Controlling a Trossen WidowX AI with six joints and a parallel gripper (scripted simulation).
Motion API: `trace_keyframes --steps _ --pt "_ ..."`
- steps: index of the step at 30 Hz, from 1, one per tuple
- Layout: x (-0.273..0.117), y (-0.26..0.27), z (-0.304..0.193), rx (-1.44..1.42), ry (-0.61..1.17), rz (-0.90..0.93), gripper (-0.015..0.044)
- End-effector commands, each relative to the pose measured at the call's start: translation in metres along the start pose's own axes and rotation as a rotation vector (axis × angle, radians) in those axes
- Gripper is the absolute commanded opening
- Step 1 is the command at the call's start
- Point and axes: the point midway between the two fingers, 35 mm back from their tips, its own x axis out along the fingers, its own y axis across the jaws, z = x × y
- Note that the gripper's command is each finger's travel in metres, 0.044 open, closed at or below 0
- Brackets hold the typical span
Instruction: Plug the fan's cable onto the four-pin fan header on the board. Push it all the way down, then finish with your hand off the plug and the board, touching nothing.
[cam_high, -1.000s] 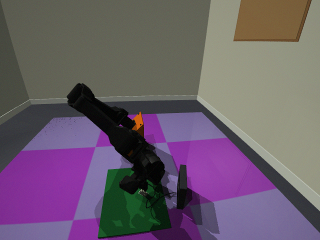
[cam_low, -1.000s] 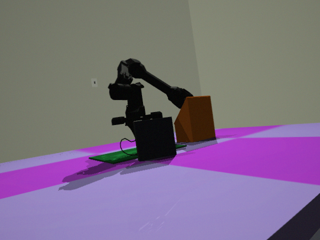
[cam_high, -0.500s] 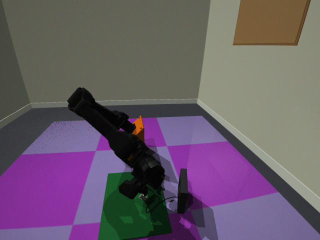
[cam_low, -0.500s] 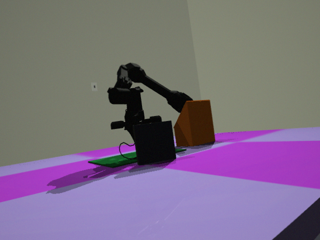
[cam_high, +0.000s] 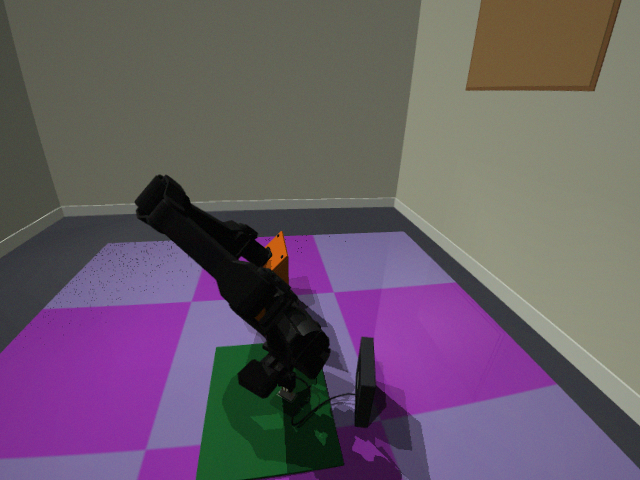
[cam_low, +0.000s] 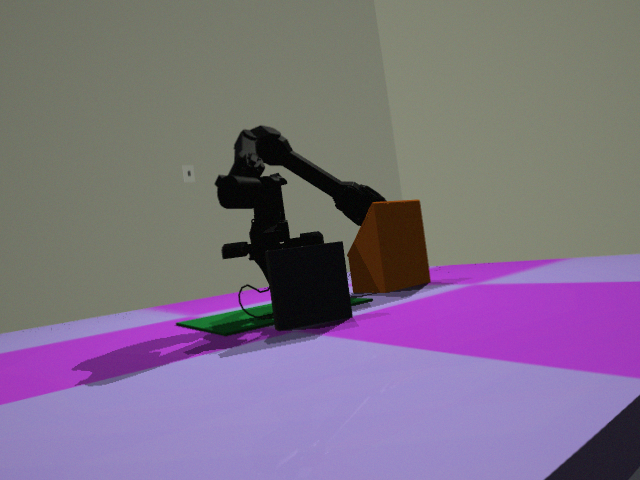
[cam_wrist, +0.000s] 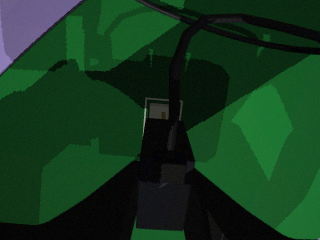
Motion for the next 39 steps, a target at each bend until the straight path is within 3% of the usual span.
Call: trace_keyframes --steps 1,39 --pt "0.001 0.0 0.0 -0.005 0.001 -0.003 0.0" --pt "0.011 0.0 -0.001 -0.004 0.002 -0.003 0.0"
